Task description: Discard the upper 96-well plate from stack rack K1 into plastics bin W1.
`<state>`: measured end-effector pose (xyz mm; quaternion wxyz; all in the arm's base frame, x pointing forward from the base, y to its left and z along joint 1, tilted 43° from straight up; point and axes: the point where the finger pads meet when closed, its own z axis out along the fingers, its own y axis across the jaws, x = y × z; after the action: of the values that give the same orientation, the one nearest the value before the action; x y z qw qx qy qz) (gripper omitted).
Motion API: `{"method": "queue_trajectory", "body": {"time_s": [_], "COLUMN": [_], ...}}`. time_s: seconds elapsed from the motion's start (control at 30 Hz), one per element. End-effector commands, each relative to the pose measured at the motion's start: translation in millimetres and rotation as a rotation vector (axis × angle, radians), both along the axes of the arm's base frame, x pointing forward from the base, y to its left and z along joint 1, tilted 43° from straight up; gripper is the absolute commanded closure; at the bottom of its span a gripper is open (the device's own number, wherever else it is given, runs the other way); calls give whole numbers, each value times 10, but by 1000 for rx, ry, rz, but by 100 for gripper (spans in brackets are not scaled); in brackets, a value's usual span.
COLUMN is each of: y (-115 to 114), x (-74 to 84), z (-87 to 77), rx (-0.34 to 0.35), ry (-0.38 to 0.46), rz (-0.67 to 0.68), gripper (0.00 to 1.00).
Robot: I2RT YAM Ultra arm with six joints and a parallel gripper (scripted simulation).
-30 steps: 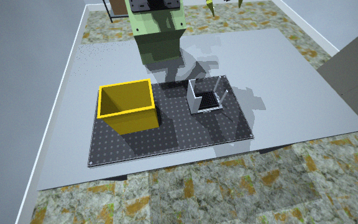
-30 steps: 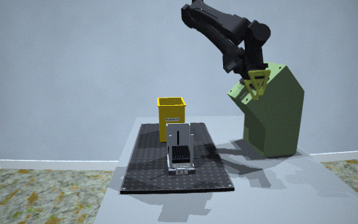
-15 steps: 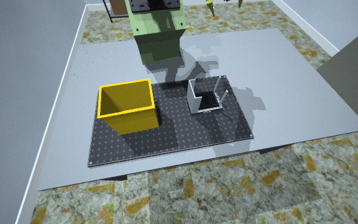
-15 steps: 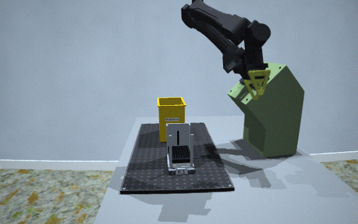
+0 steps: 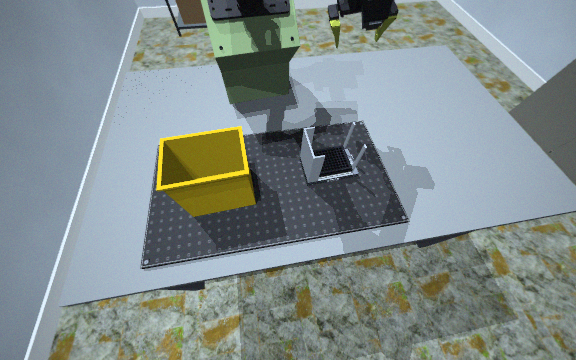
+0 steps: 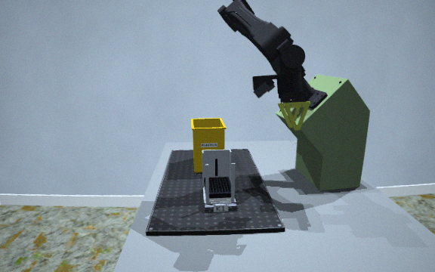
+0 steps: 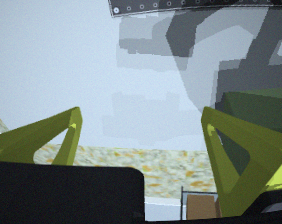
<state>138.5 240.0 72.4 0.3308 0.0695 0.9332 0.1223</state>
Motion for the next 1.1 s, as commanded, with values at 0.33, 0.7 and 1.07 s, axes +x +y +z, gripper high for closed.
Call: {"method": "queue_trajectory", "body": {"time_s": [0.33, 0.7, 1.07], "y": [-349, -724, -1235], "x": [332, 573, 745], "z": [102, 178, 297], "rx": [-180, -264, -323], "ry": [91, 176, 291], "rz": [39, 36, 46], "gripper": [0, 0, 0]}}
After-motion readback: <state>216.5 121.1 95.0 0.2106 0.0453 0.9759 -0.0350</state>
